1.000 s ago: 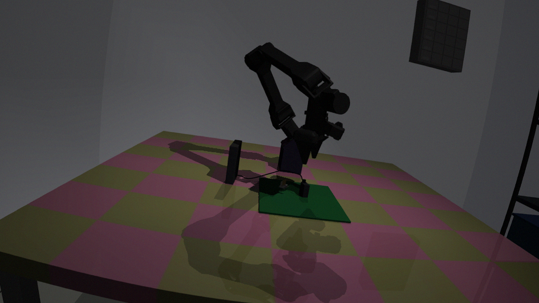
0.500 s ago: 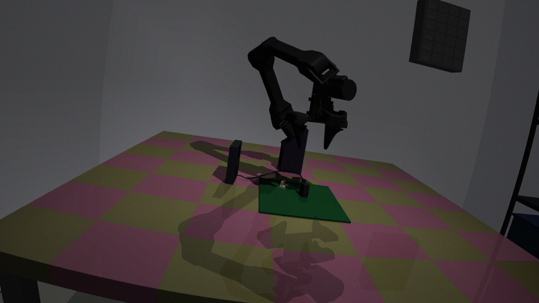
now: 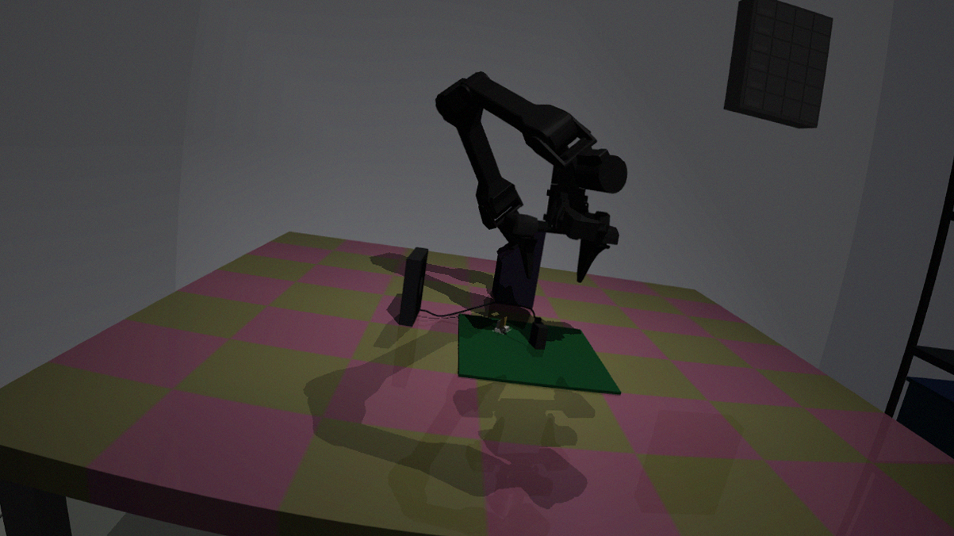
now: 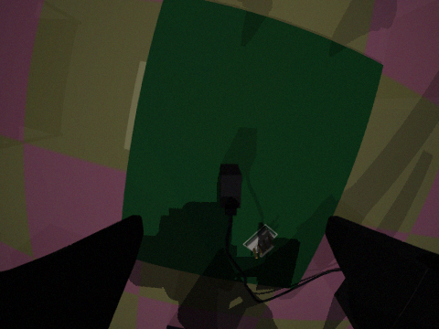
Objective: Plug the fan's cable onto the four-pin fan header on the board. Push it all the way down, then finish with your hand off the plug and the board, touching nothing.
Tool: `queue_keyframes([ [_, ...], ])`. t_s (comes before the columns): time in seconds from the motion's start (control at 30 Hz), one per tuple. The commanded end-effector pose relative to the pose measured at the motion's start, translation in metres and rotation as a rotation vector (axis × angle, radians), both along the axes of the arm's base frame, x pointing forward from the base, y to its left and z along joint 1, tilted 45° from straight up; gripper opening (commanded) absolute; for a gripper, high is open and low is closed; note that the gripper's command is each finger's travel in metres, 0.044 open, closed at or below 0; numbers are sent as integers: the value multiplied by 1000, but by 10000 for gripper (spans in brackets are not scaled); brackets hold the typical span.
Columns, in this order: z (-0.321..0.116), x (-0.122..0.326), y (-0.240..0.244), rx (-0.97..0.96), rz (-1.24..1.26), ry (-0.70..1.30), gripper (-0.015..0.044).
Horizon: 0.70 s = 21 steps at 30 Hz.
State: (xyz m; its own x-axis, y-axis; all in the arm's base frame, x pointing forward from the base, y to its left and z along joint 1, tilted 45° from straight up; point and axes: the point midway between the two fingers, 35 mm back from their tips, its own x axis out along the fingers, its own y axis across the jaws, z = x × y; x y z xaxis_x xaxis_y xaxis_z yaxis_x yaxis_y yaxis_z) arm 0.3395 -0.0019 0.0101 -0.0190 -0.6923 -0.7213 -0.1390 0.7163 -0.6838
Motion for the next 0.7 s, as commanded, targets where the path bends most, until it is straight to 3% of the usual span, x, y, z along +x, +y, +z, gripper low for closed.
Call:
queue_keyframes([
  [0.0, -36, -9, -41, -17, -10, 23, 440],
  [0.67, -55, -11, -61, -19, -10, 24, 440],
])
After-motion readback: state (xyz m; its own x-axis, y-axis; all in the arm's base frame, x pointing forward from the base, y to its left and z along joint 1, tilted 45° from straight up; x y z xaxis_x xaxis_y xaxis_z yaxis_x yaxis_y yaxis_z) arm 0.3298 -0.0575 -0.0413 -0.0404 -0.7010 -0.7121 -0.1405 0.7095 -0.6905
